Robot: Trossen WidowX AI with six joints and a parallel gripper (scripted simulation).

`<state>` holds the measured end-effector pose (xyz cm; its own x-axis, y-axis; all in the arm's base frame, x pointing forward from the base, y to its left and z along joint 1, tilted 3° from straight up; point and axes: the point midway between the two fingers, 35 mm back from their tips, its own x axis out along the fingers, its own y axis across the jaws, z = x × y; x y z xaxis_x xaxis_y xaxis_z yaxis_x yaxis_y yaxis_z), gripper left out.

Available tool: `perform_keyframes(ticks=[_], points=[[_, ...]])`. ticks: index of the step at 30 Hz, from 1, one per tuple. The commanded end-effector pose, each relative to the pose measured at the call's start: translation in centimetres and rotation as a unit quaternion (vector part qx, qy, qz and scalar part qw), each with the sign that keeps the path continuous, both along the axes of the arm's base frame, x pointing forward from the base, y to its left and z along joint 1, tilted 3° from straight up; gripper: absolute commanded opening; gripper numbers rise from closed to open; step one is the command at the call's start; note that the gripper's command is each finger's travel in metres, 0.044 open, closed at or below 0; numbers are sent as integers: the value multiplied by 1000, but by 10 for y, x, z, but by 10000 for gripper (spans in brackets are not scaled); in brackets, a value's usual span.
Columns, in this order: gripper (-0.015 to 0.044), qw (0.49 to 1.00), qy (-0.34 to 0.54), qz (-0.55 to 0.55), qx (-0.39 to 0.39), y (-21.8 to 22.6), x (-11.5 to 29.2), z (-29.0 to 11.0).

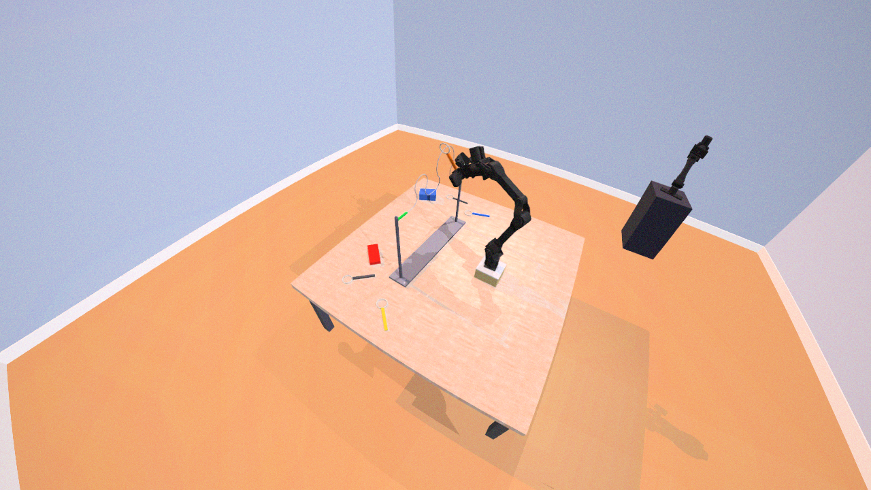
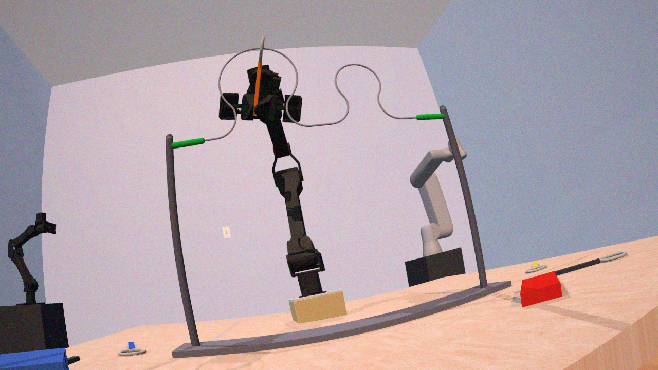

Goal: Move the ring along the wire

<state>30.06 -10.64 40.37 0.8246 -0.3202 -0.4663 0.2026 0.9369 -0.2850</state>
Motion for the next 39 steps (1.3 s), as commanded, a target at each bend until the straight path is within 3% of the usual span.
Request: perform_keyframes(ticks=[1,39], points=[[-150,1000,0,0,-30,-1,-1,2],[-150,965,23,5,-263,-16,-2,10]])
